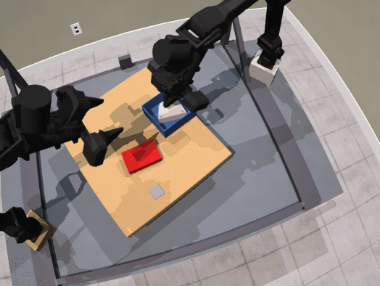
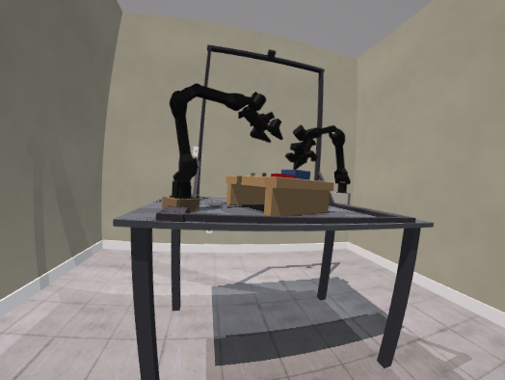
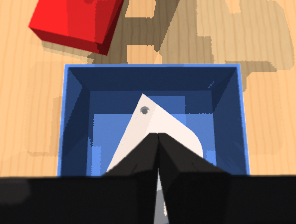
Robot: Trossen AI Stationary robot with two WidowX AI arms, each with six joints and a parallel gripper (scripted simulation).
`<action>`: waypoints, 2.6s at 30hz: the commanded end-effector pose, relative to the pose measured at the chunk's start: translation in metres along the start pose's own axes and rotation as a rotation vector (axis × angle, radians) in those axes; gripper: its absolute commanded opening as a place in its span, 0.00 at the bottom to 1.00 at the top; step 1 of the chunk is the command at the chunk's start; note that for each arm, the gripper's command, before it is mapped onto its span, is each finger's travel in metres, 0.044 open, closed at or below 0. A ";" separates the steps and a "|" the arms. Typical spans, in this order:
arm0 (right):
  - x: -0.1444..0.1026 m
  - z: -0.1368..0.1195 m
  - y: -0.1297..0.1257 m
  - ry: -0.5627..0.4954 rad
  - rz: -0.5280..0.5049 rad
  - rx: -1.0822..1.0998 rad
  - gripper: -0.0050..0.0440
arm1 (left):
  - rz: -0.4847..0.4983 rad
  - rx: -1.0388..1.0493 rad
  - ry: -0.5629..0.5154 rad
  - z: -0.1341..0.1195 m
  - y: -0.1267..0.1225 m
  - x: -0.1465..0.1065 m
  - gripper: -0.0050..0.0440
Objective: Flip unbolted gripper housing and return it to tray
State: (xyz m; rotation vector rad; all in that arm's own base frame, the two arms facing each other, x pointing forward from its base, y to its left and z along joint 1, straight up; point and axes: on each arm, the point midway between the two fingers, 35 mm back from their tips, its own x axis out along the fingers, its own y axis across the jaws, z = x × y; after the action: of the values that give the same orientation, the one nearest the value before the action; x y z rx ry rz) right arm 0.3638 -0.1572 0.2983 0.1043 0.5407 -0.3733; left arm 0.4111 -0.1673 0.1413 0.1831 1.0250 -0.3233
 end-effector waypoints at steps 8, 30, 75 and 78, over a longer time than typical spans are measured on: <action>-0.006 0.008 -0.001 -0.025 -0.004 0.002 0.99 | 0.001 -0.002 -0.023 0.001 0.000 -0.002 0.10; -0.006 0.008 -0.001 -0.025 -0.004 0.002 0.99 | 0.001 -0.002 -0.023 -0.004 0.000 0.006 0.10; -0.006 0.008 -0.001 -0.025 -0.004 0.002 0.99 | 0.001 -0.002 -0.023 -0.003 0.000 0.007 0.10; -0.006 0.008 -0.001 -0.025 -0.004 0.002 0.99 | 0.001 -0.002 -0.023 -0.003 0.000 0.008 0.10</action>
State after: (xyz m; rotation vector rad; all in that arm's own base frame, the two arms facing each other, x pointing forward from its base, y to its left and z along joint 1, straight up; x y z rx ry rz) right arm 0.3638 -0.1572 0.2983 0.1043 0.5407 -0.3733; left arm 0.4098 -0.1669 0.1225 0.1842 1.0296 -0.3232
